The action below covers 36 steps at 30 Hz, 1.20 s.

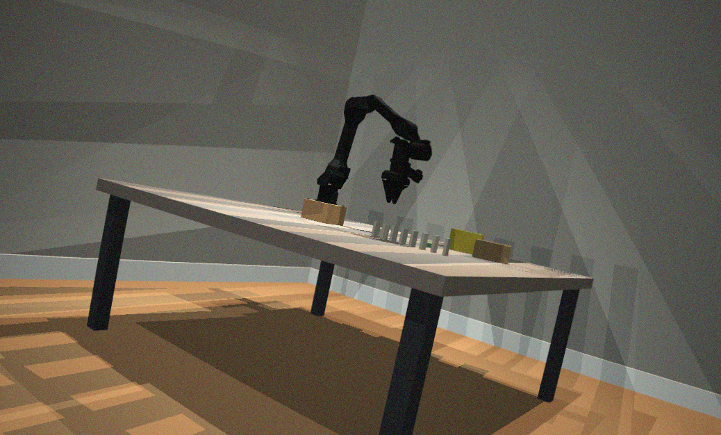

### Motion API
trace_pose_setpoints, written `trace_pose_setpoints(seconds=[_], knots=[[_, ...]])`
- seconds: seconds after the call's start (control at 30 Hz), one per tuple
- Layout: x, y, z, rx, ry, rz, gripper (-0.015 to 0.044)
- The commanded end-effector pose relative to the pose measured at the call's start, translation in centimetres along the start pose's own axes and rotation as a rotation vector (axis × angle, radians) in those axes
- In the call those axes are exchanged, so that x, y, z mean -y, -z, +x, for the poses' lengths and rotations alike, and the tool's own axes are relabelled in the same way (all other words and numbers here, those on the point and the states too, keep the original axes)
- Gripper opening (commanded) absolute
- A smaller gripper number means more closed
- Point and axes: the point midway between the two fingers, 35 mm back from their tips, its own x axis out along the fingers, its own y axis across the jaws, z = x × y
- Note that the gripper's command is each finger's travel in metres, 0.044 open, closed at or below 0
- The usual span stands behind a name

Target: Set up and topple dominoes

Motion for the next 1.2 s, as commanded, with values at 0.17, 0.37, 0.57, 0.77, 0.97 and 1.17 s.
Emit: trace_pose_setpoints(seconds=[0.17,0.37,0.57,0.77,0.97,1.17], knots=[[-5.8,1.2,3.3,-0.009,-0.005,-0.366,0.044],[-5.8,1.1,4.1,-0.009,-0.005,-0.366,0.044],[-5.7,1.2,9.7,-0.009,-0.005,-0.366,0.044],[-5.4,1.2,10.0,-0.009,-0.005,-0.366,0.044],[-5.5,1.2,11.0,-0.009,-0.005,-0.366,0.044],[-5.5,1.3,11.4,-0.009,-0.005,-0.366,0.044]])
